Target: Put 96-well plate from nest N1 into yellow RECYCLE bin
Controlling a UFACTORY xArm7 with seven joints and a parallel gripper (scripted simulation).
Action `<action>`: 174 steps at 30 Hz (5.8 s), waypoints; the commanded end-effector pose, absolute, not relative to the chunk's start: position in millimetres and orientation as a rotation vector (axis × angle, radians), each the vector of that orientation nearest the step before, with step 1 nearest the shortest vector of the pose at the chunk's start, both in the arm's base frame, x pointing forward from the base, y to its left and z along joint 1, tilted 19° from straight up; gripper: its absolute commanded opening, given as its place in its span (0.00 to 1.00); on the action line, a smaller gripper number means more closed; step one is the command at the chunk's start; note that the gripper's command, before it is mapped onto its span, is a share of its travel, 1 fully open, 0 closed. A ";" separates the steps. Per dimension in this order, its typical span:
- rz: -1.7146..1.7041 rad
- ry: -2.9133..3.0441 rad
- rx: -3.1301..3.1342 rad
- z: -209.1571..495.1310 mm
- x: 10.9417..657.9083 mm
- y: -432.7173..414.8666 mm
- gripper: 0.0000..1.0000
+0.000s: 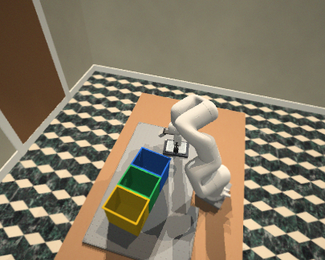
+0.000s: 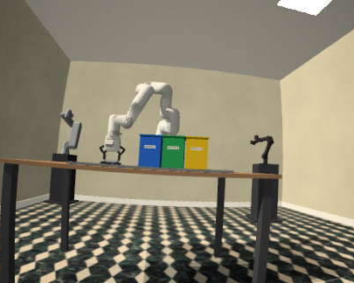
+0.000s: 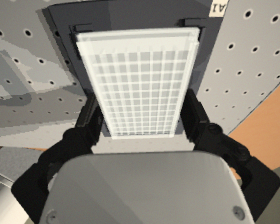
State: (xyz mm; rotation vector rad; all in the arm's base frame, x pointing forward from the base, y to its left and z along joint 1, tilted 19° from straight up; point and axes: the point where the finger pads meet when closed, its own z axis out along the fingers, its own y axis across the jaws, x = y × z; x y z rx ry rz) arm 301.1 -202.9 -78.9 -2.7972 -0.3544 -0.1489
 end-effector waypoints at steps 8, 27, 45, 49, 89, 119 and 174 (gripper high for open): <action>-0.152 -0.354 -2.800 -78.0 302.0 -204.6 0.00; -0.152 -0.354 -2.801 -69.1 301.4 -207.7 0.00; -0.152 -0.354 -2.801 -59.1 300.7 -211.1 0.00; -0.152 -0.354 -2.801 -59.1 300.7 -211.1 0.00; -0.153 -0.354 -2.801 -11.7 297.6 -227.2 0.00; -0.153 -0.354 -2.801 29.3 294.8 -241.1 0.00; -0.153 -0.354 -2.801 106.6 289.5 -267.4 0.00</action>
